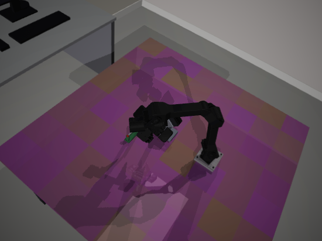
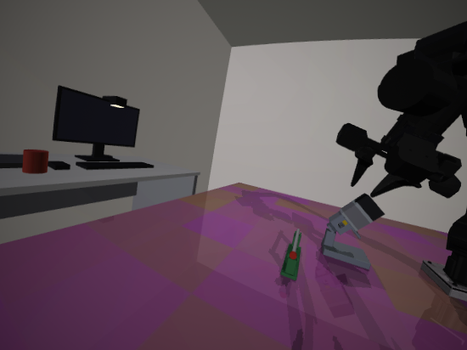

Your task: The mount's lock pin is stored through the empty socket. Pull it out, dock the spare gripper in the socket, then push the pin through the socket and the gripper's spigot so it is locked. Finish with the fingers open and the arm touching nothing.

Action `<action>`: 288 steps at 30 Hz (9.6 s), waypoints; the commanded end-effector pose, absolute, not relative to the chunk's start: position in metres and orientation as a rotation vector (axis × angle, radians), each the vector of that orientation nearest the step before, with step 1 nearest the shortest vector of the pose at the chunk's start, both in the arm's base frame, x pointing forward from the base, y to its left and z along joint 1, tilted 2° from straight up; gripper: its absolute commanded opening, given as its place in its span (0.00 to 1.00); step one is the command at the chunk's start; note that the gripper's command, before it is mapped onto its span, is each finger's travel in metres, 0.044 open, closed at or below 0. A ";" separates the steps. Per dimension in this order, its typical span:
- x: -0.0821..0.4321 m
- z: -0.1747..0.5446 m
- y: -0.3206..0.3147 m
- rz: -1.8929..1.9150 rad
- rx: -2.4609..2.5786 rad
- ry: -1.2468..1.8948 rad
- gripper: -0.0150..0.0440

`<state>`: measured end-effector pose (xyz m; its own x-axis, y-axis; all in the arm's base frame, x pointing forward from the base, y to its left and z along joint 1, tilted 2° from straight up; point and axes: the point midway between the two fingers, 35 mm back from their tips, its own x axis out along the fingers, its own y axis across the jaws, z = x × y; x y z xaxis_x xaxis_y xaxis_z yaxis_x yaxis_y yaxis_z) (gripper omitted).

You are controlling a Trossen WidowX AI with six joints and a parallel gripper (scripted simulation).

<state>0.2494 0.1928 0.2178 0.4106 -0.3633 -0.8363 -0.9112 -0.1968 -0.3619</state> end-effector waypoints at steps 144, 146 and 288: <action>0.327 0.122 0.178 1.146 -1.533 1.239 0.25; 0.321 0.123 0.177 1.146 -1.531 1.239 0.25; 0.281 0.075 0.099 1.171 -1.513 1.262 0.25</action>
